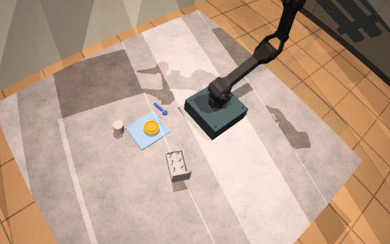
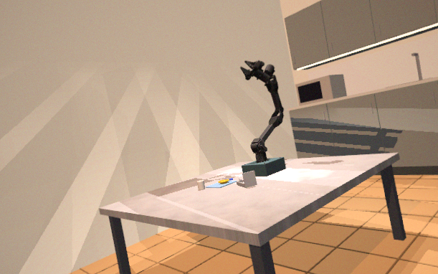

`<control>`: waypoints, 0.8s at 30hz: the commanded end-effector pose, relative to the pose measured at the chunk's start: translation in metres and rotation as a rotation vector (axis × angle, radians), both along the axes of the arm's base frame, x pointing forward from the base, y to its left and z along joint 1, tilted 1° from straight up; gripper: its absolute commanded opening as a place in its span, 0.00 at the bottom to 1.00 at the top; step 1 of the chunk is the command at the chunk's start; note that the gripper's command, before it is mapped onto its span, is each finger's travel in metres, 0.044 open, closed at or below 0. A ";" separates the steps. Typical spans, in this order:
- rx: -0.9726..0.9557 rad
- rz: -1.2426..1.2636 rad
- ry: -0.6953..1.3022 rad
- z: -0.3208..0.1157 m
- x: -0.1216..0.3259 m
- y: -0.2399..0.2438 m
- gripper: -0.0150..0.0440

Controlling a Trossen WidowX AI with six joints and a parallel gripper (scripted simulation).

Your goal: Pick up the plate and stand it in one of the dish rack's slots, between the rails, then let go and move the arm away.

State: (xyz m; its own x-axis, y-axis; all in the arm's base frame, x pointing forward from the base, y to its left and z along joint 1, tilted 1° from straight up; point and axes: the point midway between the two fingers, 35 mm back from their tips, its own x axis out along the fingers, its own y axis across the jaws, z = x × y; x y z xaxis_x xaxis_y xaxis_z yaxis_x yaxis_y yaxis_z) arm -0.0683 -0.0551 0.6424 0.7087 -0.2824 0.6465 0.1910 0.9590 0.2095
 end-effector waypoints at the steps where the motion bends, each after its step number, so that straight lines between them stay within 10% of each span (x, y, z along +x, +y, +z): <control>1: 0.000 0.002 0.002 0.000 0.001 0.000 0.93; 24: -0.058 0.047 0.578 -0.080 0.253 0.023 0.93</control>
State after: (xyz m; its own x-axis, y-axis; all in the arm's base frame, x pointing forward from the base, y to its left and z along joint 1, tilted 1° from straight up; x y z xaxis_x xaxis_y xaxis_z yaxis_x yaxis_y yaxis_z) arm 0.1601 -0.0316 0.5766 0.9521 -0.2147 0.2176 0.2136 0.9765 0.0288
